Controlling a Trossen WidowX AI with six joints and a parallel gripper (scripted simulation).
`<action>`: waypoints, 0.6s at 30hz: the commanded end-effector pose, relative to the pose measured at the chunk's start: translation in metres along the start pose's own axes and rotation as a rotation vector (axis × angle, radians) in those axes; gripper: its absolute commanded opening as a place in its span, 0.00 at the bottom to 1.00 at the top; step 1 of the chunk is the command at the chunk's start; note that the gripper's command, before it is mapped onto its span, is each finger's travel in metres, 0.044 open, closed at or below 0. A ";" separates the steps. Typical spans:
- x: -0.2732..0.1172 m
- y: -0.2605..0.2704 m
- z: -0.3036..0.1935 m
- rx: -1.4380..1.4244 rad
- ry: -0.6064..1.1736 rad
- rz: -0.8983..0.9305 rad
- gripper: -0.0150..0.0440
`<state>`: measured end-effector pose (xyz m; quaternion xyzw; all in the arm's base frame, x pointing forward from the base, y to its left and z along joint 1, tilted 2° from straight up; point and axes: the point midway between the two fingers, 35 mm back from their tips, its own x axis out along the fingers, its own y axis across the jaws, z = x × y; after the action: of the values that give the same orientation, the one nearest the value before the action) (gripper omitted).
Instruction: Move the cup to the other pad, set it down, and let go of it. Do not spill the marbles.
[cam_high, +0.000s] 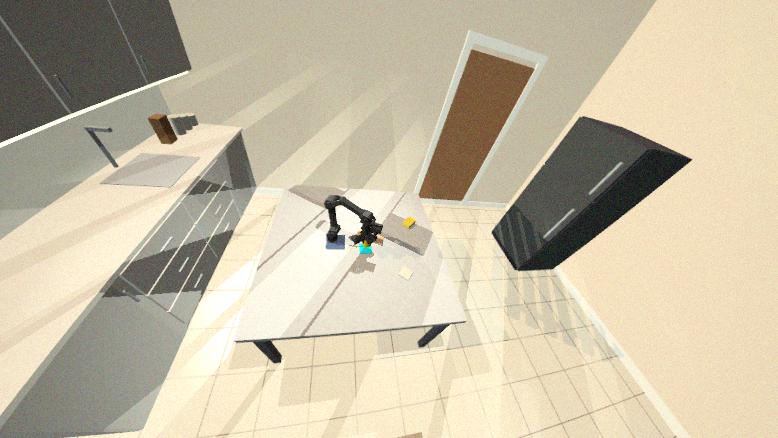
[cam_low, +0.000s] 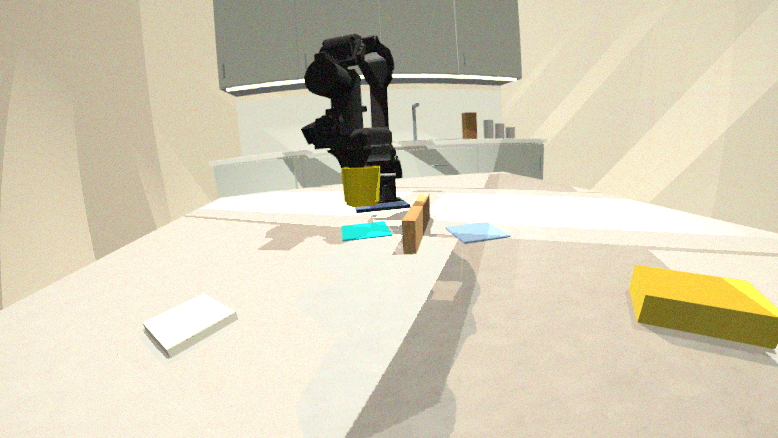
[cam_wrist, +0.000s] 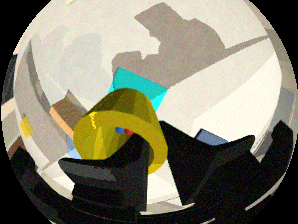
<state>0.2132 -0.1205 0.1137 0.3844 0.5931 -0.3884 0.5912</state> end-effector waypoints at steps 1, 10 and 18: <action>0.008 -0.001 0.000 -0.006 0.004 -0.007 0.25; 0.018 -0.001 0.000 -0.006 0.004 -0.007 0.25; 0.028 -0.002 0.000 -0.006 0.004 -0.007 0.25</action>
<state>0.2129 -0.1211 0.0934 0.3844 0.5926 -0.3884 0.5918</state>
